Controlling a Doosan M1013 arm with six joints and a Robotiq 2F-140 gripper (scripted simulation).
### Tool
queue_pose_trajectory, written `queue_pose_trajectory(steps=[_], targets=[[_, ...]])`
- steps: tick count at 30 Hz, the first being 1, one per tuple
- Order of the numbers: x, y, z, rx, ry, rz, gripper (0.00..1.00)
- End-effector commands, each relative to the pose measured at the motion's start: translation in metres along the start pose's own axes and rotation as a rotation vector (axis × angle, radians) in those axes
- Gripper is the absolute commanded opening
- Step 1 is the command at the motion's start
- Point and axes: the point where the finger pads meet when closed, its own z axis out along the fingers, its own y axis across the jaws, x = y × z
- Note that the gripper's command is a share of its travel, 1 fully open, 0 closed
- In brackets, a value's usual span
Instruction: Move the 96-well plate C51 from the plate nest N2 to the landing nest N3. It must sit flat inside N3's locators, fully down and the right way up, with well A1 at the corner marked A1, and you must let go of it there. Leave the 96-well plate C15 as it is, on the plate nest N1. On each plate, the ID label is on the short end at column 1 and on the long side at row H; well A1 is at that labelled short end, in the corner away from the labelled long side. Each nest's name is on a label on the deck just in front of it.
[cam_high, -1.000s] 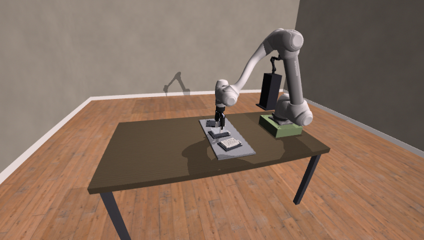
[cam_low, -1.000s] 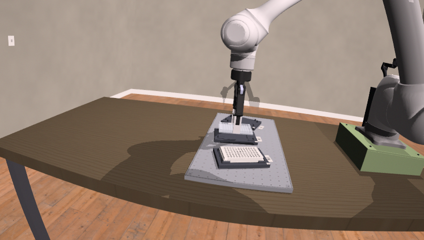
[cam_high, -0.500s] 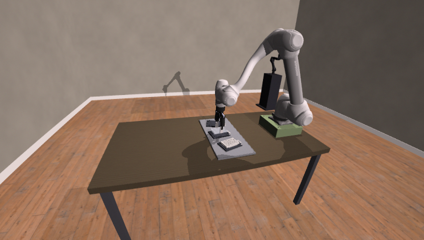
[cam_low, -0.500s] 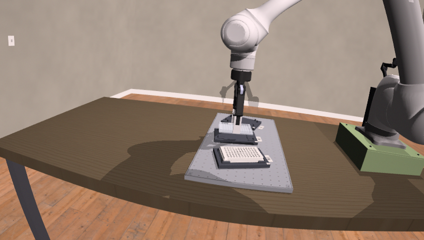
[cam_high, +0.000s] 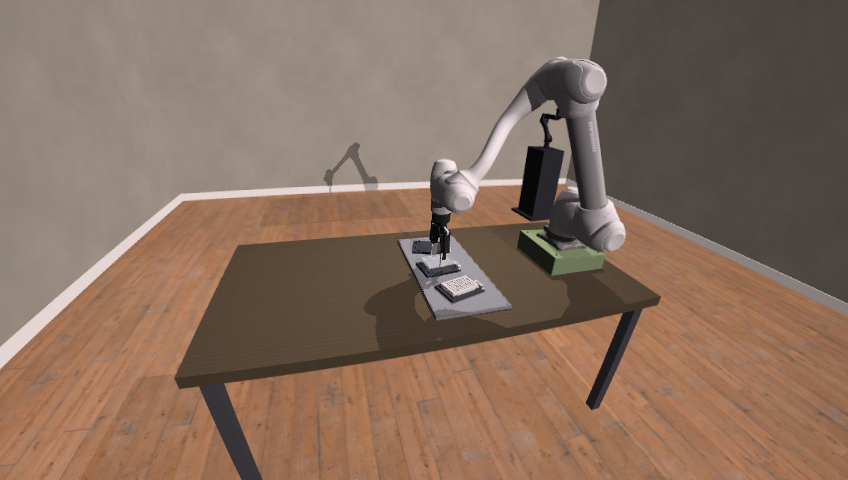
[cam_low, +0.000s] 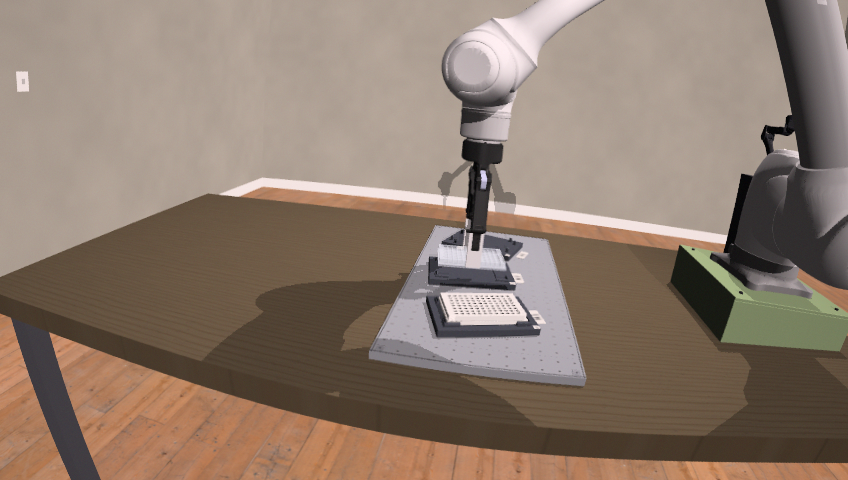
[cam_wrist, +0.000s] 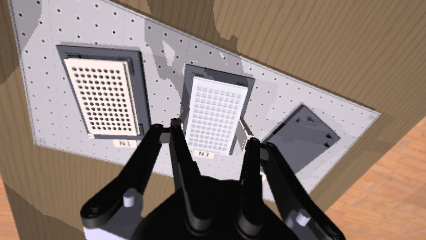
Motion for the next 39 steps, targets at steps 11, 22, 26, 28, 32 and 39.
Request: queue_pose_trajectory(steps=[11, 22, 26, 28, 32, 39], targets=[[-0.0029, -0.0045, 0.0075, 0.002, -0.002, 0.0, 0.0], [-0.0031, -0.0045, 0.0081, 0.002, -0.002, 0.0, 0.0], [-0.0031, -0.0045, 0.0081, 0.002, -0.002, 0.0, 0.0], [-0.0031, -0.0045, 0.0081, 0.002, -0.002, 0.0, 0.0], [-0.0031, -0.0045, 0.0081, 0.002, -0.002, 0.0, 0.0], [-0.0031, -0.0045, 0.0081, 0.002, -0.002, 0.0, 0.0]])
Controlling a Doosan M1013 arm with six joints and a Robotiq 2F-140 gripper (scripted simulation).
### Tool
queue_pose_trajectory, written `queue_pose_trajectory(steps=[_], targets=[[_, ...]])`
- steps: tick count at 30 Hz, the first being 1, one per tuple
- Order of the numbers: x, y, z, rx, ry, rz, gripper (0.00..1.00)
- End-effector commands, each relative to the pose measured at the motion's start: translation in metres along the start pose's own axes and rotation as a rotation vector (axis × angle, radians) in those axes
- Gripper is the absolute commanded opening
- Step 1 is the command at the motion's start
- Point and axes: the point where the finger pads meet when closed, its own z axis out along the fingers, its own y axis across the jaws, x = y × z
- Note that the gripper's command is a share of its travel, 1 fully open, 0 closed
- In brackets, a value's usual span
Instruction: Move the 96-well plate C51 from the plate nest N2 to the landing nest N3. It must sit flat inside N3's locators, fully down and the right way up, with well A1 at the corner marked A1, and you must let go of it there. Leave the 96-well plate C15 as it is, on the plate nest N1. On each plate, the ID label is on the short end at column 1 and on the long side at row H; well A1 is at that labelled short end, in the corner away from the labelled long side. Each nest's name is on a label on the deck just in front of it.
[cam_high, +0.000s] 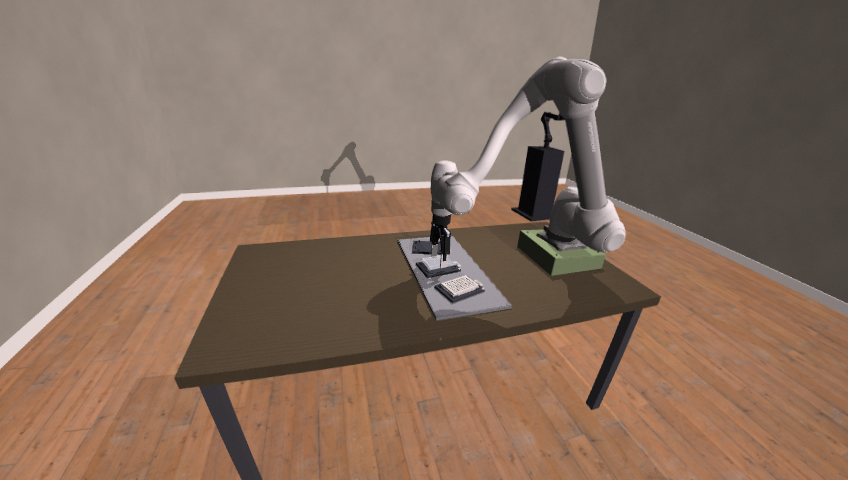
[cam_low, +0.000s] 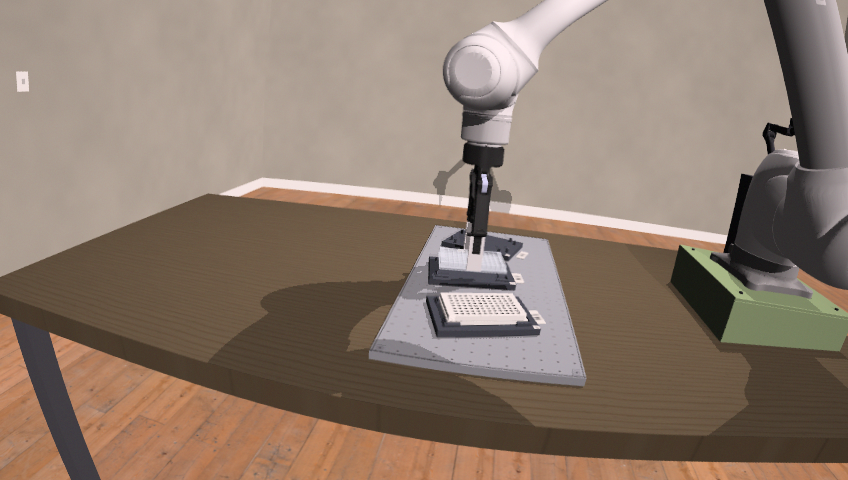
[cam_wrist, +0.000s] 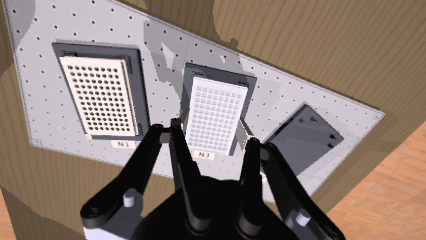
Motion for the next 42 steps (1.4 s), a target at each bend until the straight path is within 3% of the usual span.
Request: queue_pose_trajectory(steps=[1, 42], targets=[[-0.0008, -0.004, 0.0021, 0.002, -0.002, 0.0, 0.0], [-0.0008, -0.004, 0.0113, 0.002, -0.002, 0.0, 0.0]])
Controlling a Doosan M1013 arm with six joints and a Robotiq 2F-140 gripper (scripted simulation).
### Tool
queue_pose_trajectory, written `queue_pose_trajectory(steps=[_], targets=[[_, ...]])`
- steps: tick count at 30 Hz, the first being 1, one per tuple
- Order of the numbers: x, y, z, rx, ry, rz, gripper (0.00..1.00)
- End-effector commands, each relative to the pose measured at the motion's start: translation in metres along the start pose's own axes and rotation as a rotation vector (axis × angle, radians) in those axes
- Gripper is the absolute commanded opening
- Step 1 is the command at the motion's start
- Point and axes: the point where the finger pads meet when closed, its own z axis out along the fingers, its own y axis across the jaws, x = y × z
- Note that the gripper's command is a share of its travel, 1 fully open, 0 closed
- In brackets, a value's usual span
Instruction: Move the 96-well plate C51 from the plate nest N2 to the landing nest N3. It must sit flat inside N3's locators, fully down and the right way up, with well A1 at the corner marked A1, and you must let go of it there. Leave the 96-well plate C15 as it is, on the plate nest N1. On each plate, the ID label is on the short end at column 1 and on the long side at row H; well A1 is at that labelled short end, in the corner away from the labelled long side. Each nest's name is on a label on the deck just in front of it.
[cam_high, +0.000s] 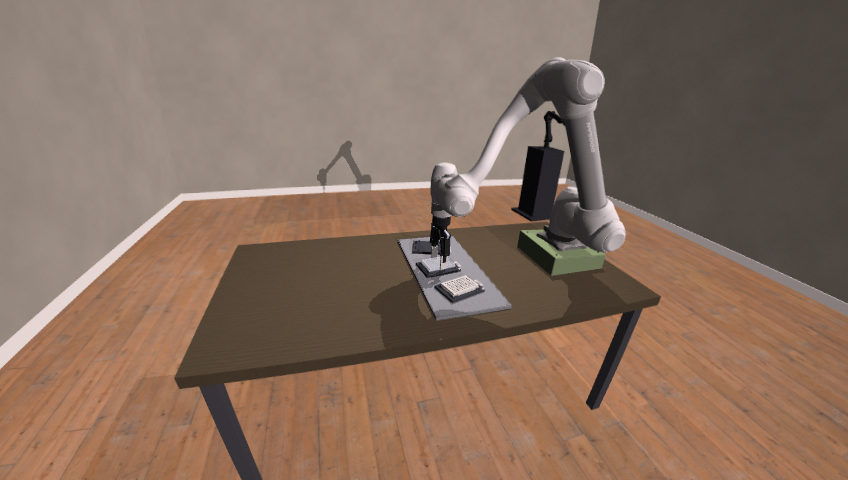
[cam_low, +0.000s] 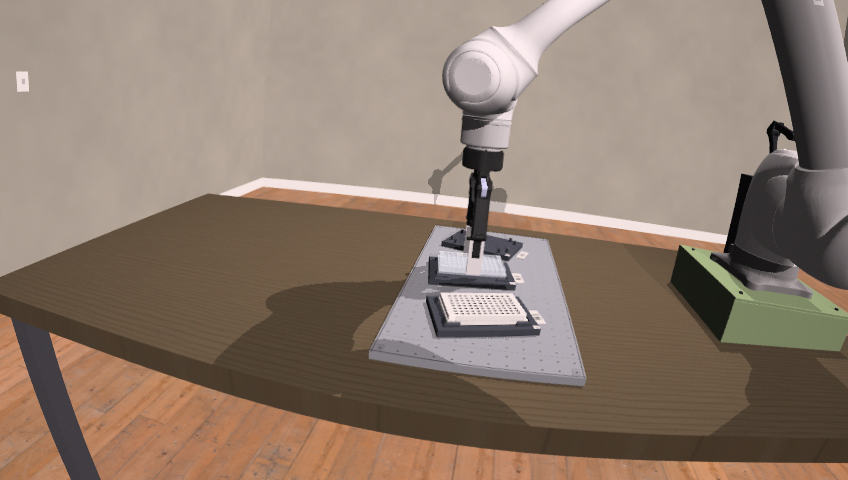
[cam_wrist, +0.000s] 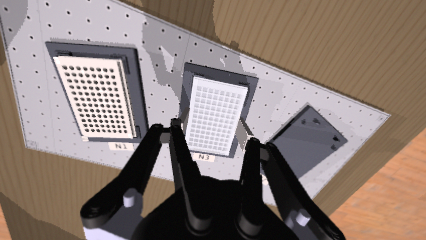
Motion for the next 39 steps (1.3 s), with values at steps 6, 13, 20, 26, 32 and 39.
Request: queue_pose_trajectory(steps=[6, 13, 20, 26, 32, 39], targets=[[-0.0009, -0.0041, 0.0057, 0.002, -0.002, -0.001, 0.0], [-0.0009, -0.0041, 0.0067, 0.002, -0.002, -0.001, 0.0], [-0.0009, -0.0041, 0.0068, 0.002, -0.002, -0.001, 0.0], [-0.0009, -0.0041, 0.0068, 0.002, -0.002, -0.001, 0.0], [-0.0009, -0.0041, 0.0068, 0.002, -0.002, -0.001, 0.0], [-0.0009, -0.0041, 0.0068, 0.002, -0.002, -0.001, 0.0]])
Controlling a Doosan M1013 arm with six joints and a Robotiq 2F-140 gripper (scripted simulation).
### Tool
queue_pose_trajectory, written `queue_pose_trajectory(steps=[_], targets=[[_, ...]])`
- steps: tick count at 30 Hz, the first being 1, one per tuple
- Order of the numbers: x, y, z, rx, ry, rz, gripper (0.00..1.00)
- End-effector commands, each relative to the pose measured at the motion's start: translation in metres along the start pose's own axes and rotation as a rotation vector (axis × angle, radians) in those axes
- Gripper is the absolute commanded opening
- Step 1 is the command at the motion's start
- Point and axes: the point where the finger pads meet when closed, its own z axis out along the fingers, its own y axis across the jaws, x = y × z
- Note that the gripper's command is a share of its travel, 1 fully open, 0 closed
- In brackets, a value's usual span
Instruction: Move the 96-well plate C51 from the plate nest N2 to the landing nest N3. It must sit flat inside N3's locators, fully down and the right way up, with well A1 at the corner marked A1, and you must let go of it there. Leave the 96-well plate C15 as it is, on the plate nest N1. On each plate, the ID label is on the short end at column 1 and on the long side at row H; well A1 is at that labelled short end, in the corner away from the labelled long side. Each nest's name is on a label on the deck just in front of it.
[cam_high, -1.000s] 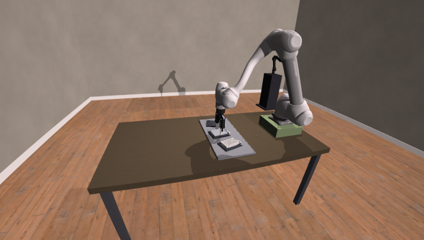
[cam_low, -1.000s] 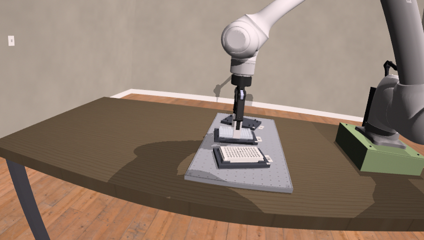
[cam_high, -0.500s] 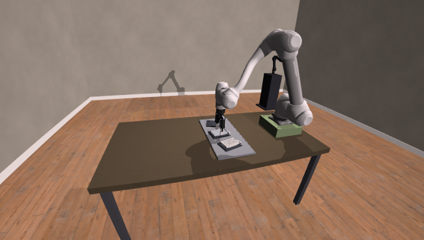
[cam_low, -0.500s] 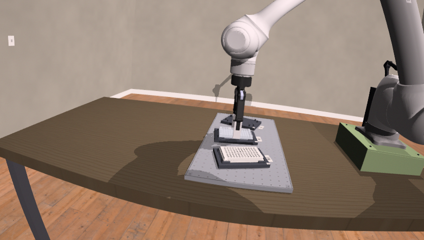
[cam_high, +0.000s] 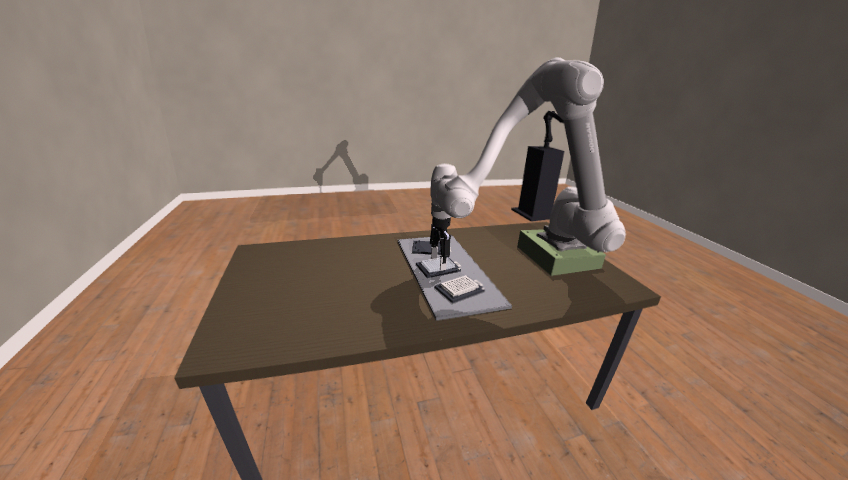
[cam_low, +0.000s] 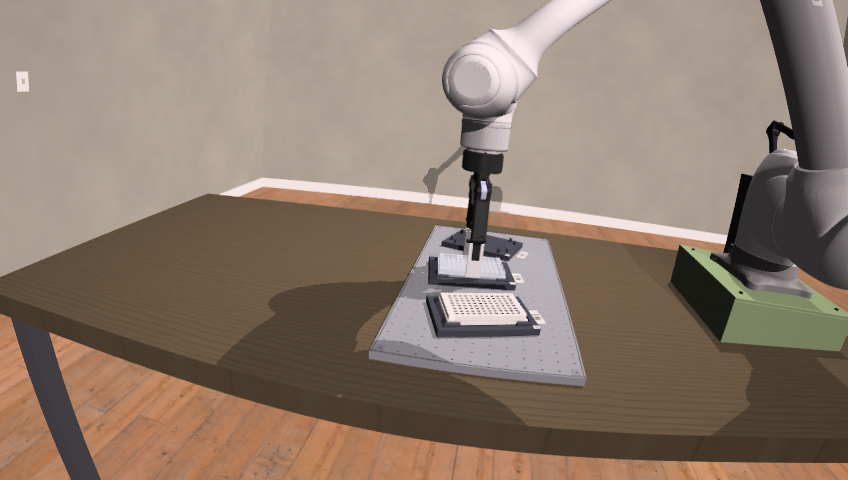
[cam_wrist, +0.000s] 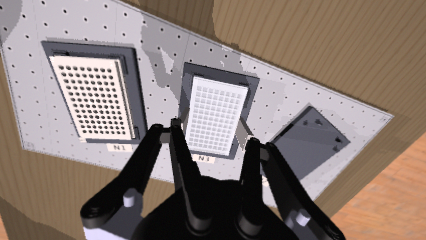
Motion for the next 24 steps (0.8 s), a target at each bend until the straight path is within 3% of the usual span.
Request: queue_pose_trajectory(steps=[1, 10, 11, 24], targets=[[-0.0008, -0.004, 0.0021, 0.002, -0.002, -0.001, 0.0], [-0.0008, -0.004, 0.0021, 0.002, -0.002, -0.001, 0.0], [-0.0008, -0.004, 0.0021, 0.002, -0.002, -0.001, 0.66], [-0.0008, -0.004, 0.0021, 0.002, -0.002, -0.001, 0.66]])
